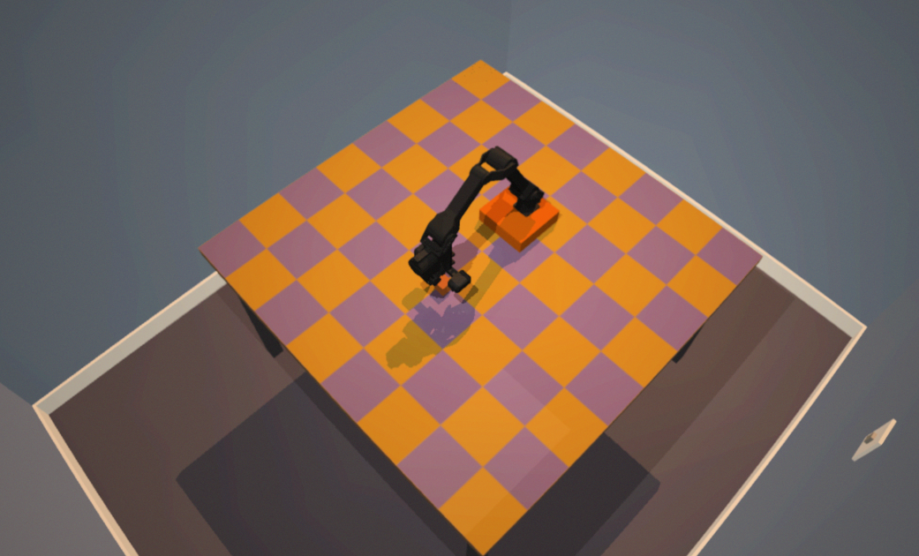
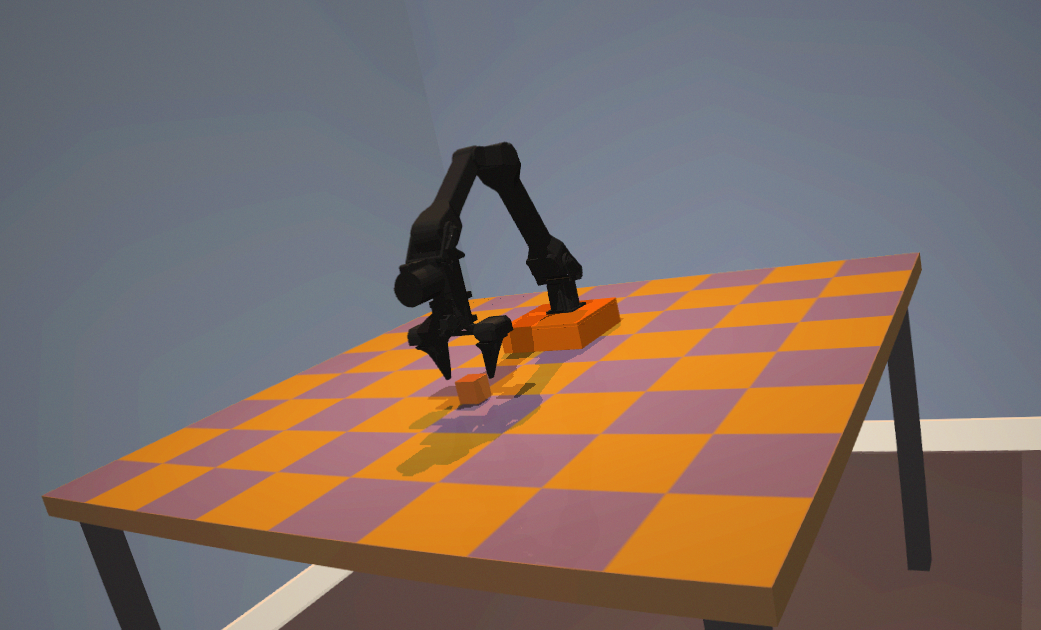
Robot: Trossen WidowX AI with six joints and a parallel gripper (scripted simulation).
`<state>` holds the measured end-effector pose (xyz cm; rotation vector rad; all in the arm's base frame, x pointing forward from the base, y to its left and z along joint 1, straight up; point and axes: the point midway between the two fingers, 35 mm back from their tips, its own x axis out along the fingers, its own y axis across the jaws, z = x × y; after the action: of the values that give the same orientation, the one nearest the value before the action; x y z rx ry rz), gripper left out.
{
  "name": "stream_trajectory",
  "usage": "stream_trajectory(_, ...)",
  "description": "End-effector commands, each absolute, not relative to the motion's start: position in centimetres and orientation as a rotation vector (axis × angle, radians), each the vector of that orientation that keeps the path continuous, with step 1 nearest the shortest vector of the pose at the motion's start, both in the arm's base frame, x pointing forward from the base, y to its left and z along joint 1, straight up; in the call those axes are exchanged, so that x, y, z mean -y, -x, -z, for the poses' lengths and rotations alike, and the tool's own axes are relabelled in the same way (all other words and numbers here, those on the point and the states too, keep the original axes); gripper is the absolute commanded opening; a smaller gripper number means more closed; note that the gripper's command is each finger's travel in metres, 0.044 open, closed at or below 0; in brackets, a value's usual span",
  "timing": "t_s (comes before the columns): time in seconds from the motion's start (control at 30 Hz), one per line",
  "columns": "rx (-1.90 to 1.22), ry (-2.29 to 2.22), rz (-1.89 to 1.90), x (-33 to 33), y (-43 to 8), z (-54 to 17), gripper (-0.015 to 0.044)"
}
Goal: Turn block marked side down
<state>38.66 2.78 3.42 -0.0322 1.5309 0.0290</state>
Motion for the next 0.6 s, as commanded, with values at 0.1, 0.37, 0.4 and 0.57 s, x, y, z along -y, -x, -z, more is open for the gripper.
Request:
stream_trajectory(0.1, -1.528, 0.030, -0.033, -2.9, -38.7, -2.4, 0.0440)
stream_trajectory(0.37, -1.528, 0.030, -0.033, -2.9, -38.7, -1.8, 0.0361)
stream_trajectory(0.4, -1.528, 0.030, -0.033, -2.9, -38.7, -1.8, 0.0335)
stream_trajectory(0.57, -1.528, 0.030, -0.033, -2.9, -38.7, -1.8, 0.0204)
